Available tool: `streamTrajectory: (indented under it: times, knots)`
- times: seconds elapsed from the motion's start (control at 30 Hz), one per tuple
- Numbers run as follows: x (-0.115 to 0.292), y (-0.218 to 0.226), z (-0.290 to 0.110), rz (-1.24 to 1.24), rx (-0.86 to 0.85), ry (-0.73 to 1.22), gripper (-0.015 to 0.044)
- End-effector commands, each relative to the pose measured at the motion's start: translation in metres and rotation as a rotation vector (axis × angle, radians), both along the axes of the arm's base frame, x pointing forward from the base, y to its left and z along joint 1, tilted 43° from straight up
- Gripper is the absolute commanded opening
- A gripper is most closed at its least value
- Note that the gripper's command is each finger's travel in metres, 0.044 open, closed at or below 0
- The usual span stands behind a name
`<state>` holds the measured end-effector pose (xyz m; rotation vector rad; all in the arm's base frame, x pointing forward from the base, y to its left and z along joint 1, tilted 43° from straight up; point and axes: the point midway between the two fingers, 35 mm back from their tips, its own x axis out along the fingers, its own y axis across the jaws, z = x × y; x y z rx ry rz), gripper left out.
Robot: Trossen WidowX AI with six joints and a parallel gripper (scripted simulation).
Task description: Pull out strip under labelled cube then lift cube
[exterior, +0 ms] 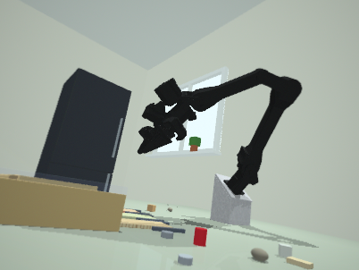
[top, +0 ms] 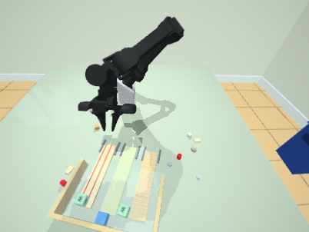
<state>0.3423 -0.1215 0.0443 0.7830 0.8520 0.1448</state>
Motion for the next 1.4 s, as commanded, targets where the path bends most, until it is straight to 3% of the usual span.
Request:
streamTrajectory:
  times: [0.0, 0.07, 0.33, 1.37]
  knots:
    - [0.011, 0.001, -0.025, 0.077, 0.035, 0.146, 0.0032]
    - [0.015, 0.003, -0.037, 0.123, 0.058, 0.222, 0.0000]
    - [0.018, 0.019, -0.076, 0.316, 0.153, 0.492, 0.0000]
    - [0.023, 0.048, -0.107, 0.320, 0.156, 0.498, 0.0000]
